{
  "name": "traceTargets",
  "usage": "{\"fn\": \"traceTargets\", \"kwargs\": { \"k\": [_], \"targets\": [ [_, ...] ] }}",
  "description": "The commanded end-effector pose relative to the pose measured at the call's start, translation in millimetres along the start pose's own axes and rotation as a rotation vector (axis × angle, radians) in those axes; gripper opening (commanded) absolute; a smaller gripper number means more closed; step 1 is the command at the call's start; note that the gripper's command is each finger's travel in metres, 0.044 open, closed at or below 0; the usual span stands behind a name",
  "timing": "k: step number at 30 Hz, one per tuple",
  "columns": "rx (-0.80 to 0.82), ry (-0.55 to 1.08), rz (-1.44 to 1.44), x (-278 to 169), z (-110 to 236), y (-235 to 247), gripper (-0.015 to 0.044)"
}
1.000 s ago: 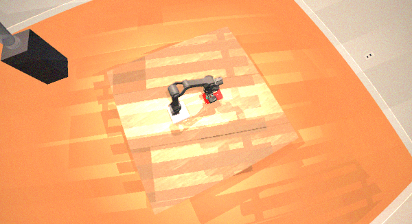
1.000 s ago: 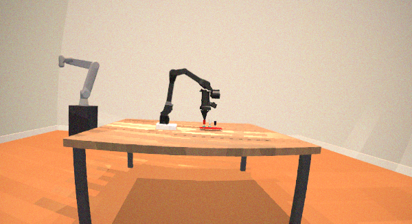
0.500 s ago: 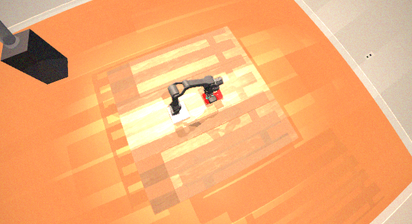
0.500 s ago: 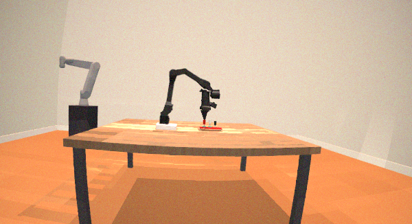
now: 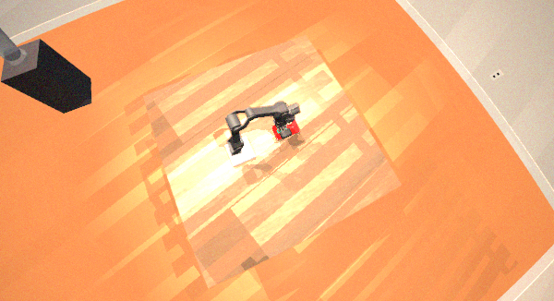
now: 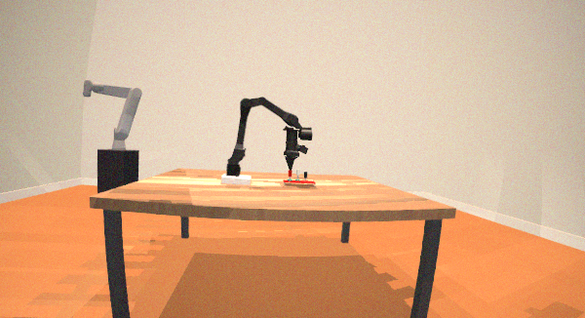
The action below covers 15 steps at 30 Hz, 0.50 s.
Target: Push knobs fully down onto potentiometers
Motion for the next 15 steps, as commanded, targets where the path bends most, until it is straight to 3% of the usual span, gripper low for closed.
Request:
{"fn": "traceTargets", "kwargs": {
  "k": [1, 15],
  "targets": [
    [0.003, 0.003, -0.003, -0.5, -3.8, 0.3, 0.0],
    [0.003, 0.003, -0.003, -0.5, -5.3, 0.3, 0.0]
  ]
}}
Point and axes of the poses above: the point midway between the two fingers, 35 mm back from their tips, its own z axis back along the fingers, its own y axis across the jaws, x = y × z, the point moved 1 cm from there along z, back along the fingers, and after that the axes turned 11 degrees about -z, right-handed, at the moved point
